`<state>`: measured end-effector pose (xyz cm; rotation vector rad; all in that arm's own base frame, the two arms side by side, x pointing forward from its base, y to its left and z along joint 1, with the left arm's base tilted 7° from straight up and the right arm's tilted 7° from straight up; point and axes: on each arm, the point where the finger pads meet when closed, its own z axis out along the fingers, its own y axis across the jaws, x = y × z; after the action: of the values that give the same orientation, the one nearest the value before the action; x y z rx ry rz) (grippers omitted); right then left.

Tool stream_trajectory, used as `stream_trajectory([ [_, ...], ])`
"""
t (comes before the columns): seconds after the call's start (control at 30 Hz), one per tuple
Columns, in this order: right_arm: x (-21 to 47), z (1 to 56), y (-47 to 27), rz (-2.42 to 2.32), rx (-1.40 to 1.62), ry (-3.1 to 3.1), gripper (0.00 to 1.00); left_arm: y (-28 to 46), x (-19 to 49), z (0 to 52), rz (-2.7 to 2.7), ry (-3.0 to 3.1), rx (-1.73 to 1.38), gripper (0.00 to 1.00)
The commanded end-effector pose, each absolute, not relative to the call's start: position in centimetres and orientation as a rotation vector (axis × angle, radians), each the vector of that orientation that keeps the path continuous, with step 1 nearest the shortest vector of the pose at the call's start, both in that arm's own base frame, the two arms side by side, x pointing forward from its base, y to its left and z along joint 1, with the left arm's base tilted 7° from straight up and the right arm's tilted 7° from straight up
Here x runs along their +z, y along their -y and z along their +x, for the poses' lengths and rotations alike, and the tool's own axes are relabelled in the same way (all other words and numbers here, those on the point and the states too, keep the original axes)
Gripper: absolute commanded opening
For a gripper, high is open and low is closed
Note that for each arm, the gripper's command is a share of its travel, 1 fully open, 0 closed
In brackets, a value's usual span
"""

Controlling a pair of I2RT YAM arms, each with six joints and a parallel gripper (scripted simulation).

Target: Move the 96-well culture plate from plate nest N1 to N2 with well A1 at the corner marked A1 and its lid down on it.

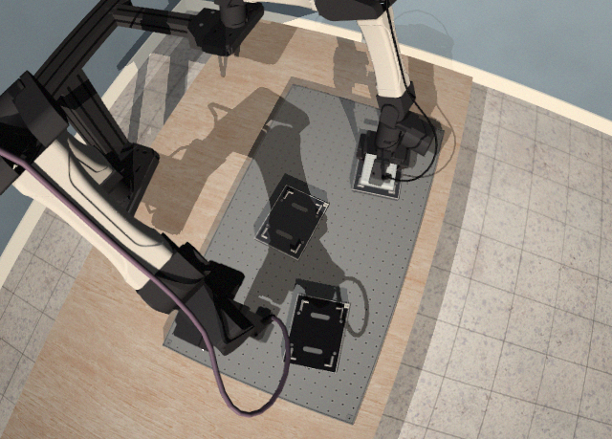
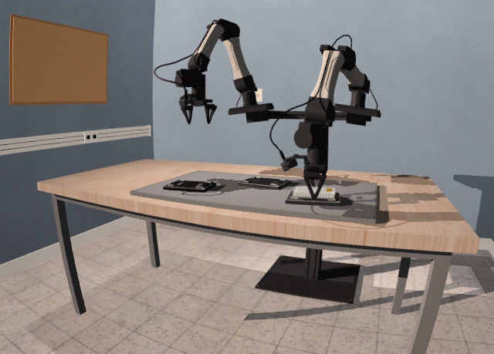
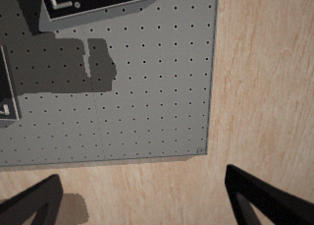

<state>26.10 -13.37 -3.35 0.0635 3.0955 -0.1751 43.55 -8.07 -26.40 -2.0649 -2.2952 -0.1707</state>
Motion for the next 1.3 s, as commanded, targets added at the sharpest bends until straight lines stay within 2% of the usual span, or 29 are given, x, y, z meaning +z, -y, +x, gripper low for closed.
stream_trajectory([
  [0.0,-3.01,26.39,13.33,0.047,-0.178,-3.086,1.0,8.08,-27.33,43.4,-2.062,2.288,-0.154,0.0],
  [1.1,-3.01,26.39,13.33,0.047,-0.178,-3.086,1.0,8.29,-27.34,43.37,-2.063,2.287,-0.154,0.0],
  [1.13,-3.01,26.39,13.33,0.047,-0.178,-3.086,1.0,8.29,-27.34,43.38,-2.063,2.287,-0.154,1.0],
  [1.27,-3.01,26.39,13.33,0.047,-0.178,-3.086,1.0,8.29,-27.34,43.38,-2.063,2.287,-0.155,1.0],
])
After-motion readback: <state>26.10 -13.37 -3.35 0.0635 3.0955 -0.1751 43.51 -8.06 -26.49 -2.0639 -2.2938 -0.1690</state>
